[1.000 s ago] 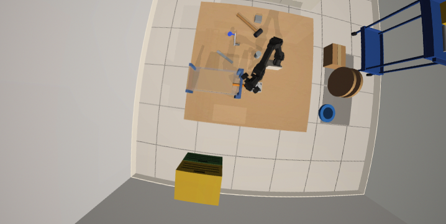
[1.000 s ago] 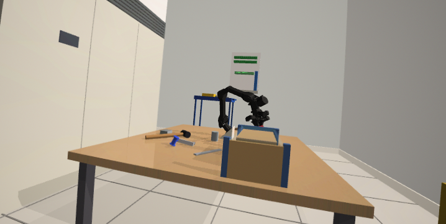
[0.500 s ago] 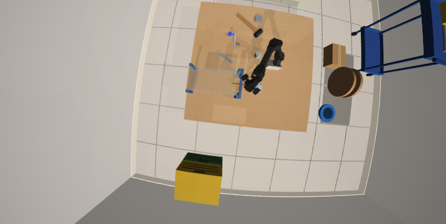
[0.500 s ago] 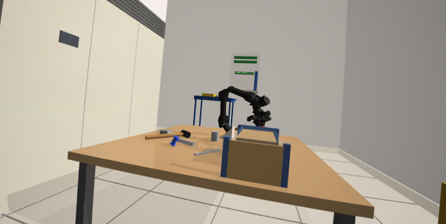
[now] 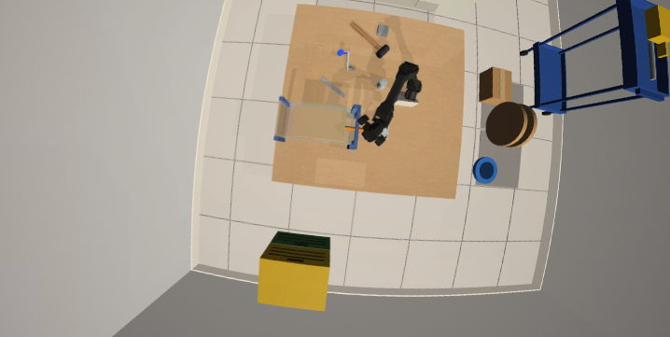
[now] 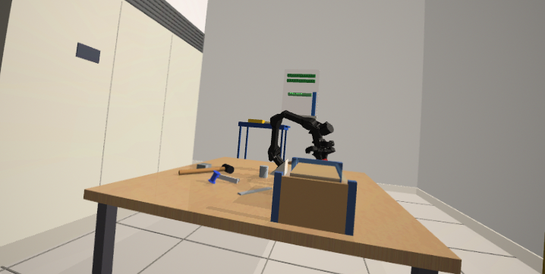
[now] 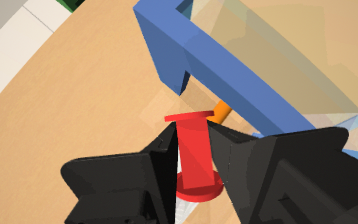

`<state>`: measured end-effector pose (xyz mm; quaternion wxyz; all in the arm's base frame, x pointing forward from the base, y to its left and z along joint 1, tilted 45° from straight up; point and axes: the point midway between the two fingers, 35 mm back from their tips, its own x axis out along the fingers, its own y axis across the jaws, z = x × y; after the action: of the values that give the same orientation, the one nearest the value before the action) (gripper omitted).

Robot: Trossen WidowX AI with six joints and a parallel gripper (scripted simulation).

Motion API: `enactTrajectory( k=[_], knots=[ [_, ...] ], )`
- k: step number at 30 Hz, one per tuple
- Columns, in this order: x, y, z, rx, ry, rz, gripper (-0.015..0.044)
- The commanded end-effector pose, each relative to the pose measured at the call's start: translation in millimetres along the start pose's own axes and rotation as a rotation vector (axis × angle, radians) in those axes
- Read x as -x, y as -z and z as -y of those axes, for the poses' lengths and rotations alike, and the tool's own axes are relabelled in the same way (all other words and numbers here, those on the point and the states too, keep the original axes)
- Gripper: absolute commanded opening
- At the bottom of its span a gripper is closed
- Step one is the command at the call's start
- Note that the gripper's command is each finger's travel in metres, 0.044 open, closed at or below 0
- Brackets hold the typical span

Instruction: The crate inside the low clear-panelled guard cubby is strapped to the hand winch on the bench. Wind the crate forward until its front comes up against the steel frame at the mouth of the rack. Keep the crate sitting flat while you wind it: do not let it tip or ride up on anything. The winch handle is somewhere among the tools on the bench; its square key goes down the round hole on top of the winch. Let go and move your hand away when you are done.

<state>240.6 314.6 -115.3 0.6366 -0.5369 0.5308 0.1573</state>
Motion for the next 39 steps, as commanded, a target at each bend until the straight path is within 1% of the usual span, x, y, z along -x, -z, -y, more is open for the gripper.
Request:
enactTrajectory(
  k=[1, 39],
  knots=[
    [-0.6, -5.3, -23.4, 0.014, -0.034, 0.015, 0.0],
    [-0.3, -8.6, -63.4, 0.014, -0.036, 0.016, 0.0]
  ],
)
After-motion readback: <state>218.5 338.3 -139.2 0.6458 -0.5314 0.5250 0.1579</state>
